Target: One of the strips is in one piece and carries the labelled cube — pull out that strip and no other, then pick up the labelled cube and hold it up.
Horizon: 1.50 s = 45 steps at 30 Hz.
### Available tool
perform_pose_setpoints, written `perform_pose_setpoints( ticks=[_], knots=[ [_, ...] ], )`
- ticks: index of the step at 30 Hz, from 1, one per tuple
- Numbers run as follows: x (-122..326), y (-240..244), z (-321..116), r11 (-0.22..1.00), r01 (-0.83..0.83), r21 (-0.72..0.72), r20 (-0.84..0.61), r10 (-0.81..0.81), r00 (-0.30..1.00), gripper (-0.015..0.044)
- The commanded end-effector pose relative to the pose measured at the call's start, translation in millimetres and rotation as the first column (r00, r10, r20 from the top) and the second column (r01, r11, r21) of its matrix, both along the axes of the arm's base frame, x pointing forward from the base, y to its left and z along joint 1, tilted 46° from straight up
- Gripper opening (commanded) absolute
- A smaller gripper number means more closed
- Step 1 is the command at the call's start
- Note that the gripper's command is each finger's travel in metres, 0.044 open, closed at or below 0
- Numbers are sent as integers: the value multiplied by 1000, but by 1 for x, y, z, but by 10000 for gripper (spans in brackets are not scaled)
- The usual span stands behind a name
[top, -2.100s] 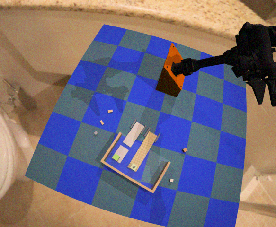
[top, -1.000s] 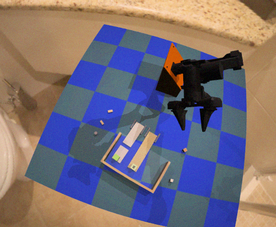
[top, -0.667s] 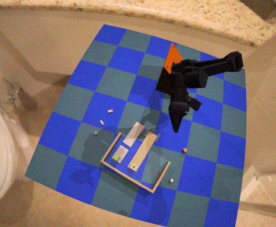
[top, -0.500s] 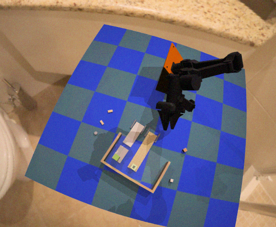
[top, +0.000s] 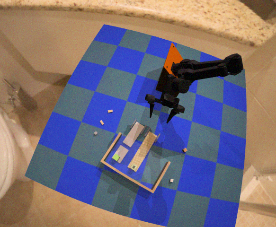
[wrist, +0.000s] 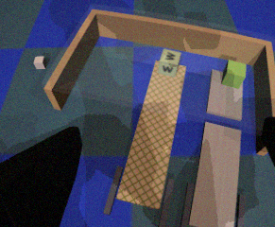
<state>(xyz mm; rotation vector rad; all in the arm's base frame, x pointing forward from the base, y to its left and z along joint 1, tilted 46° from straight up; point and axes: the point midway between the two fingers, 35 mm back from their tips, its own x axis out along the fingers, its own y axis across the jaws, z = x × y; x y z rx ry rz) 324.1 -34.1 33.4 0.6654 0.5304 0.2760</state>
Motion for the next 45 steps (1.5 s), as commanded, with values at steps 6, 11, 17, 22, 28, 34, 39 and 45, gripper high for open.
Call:
perform_pose_setpoints(
  ticks=[6,11,17,22,28,34,39,45],
  knots=[
    [-13,7,-12,996,51,79,-82,-44,996,400],
    [-13,7,-12,996,51,79,-82,-44,996,400],
    [-2,9,-21,996,21,85,-135,-10,991,321],
    [27,24,-46,990,-82,114,-306,114,945,190],
    [49,49,-67,964,-209,165,-489,264,831,33],
    [57,80,-75,914,-325,243,-636,403,658,0],
    [56,98,-74,876,-368,310,-701,473,534,0],
    [57,97,-75,876,-368,310,-701,472,534,0]
  ],
)
